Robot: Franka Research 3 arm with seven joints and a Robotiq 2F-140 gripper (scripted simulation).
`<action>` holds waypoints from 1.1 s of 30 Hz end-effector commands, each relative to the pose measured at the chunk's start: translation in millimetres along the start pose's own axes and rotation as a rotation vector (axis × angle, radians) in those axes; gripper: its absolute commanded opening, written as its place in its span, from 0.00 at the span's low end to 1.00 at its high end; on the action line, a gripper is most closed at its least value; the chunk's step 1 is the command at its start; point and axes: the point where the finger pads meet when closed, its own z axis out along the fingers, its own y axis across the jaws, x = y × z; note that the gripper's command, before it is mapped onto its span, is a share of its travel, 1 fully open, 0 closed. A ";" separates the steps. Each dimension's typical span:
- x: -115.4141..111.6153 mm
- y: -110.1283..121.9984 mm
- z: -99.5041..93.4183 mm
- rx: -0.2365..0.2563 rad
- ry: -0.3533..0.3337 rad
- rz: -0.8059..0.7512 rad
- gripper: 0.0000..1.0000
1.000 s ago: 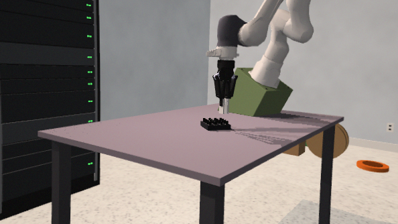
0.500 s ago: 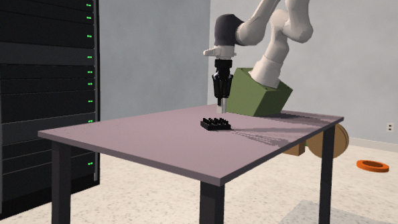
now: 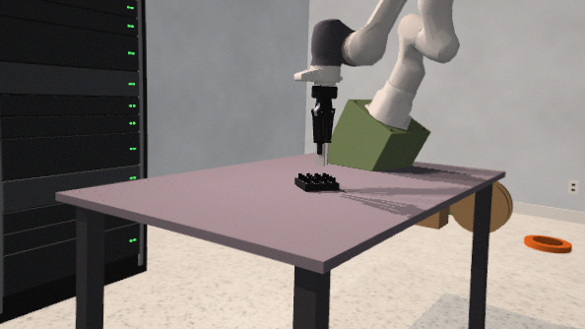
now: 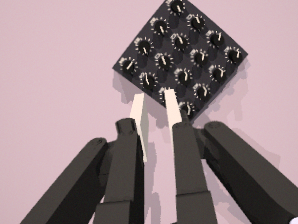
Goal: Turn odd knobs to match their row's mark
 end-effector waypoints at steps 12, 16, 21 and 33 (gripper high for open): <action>9.4 -8.1 -3.0 0.008 -0.008 -0.331 0.12; 11.9 -10.2 -3.9 0.008 -0.008 -0.390 0.12; 15.4 -13.1 -5.2 0.008 -0.007 -0.471 0.12; 23.8 -19.6 -8.3 0.009 -0.005 -0.660 0.12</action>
